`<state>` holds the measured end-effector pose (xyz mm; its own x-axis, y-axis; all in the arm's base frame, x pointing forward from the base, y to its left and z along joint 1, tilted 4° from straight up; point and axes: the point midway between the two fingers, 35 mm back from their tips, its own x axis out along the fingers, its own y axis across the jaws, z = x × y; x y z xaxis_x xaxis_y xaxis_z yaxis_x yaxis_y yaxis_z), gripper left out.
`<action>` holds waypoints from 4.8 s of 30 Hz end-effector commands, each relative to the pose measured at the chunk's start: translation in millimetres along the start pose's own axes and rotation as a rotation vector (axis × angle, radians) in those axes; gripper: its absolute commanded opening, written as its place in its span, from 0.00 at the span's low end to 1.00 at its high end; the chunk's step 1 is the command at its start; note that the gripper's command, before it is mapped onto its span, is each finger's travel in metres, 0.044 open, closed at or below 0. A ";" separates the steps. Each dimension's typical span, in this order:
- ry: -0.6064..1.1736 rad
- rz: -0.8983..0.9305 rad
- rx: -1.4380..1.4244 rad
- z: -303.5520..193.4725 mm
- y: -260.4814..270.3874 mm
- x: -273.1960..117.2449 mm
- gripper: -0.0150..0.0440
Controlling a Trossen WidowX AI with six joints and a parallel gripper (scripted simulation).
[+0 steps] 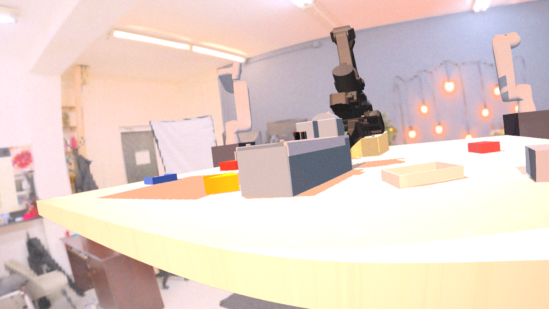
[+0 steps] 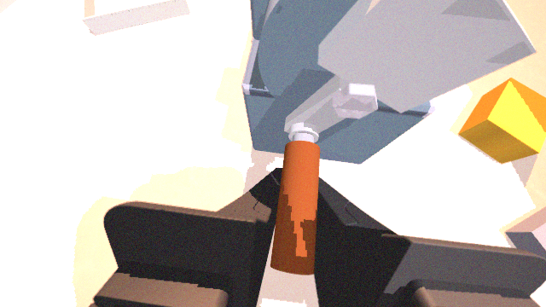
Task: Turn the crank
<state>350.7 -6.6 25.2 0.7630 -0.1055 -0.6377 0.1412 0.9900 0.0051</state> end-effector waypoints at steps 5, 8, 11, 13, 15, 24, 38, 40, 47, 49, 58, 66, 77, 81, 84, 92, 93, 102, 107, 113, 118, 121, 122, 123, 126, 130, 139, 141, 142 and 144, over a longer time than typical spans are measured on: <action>0.007 -0.019 0.003 -3.2 -11.0 3.1 0.25; 0.007 -0.020 0.003 -3.4 -12.8 3.0 0.25; 0.007 -0.020 0.003 -3.4 -14.3 3.0 0.25; 0.007 -0.020 0.003 -3.4 -15.3 2.9 0.25; 0.007 -0.020 0.003 -3.4 -16.1 2.8 0.25; 0.007 -0.020 0.002 -3.2 -19.7 2.3 0.25; 0.007 -0.020 0.002 -2.1 -24.6 1.1 0.25; 0.007 -0.020 0.002 -1.8 -25.2 0.8 0.25; 0.007 -0.021 0.002 -1.0 -28.1 -0.4 0.25; 0.007 -0.021 0.002 -0.7 -29.0 -0.8 0.25; 0.007 -0.021 0.001 1.3 -33.6 -3.3 0.25; 0.007 -0.021 0.001 4.8 -38.3 -6.9 0.25; 0.007 -0.022 0.000 13.4 -43.8 -15.1 0.25; 0.007 -0.022 0.000 17.3 -44.7 -18.9 0.25; 0.007 -0.022 0.000 20.3 -44.9 -21.8 0.25; 0.007 -0.022 0.001 28.3 -42.3 -29.6 0.25; 0.007 -0.022 0.001 29.3 -41.8 -30.5 0.25; 0.007 -0.021 0.001 36.1 -35.0 -37.0 0.25; 0.007 -0.021 0.002 38.5 -30.9 -39.4 0.25; 0.006 -0.020 0.002 40.3 -26.3 -41.1 0.25; 0.006 -0.020 0.002 41.4 -22.8 -42.0 0.25; 0.006 -0.020 0.002 41.9 -20.7 -42.4 0.25; 0.006 -0.020 0.003 42.0 -20.1 -42.5 0.25; 0.006 -0.020 0.003 42.1 -19.4 -42.6 0.25; 0.006 -0.020 0.003 42.4 -17.5 -42.8 0.25; 0.006 -0.020 0.003 42.7 -15.1 -42.8 0.25; 0.006 -0.019 0.003 42.7 -10.5 -42.6 0.25; 0.006 -0.019 0.003 42.5 -10.4 -42.4 0.25; 0.006 -0.019 0.003 42.4 -10.4 -42.3 0.25; 0.007 -0.019 0.003 42.2 -10.3 -42.2 0.25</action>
<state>342.8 -23.4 83.2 0.7494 -0.1471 -0.6455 0.1791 0.9837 -0.0162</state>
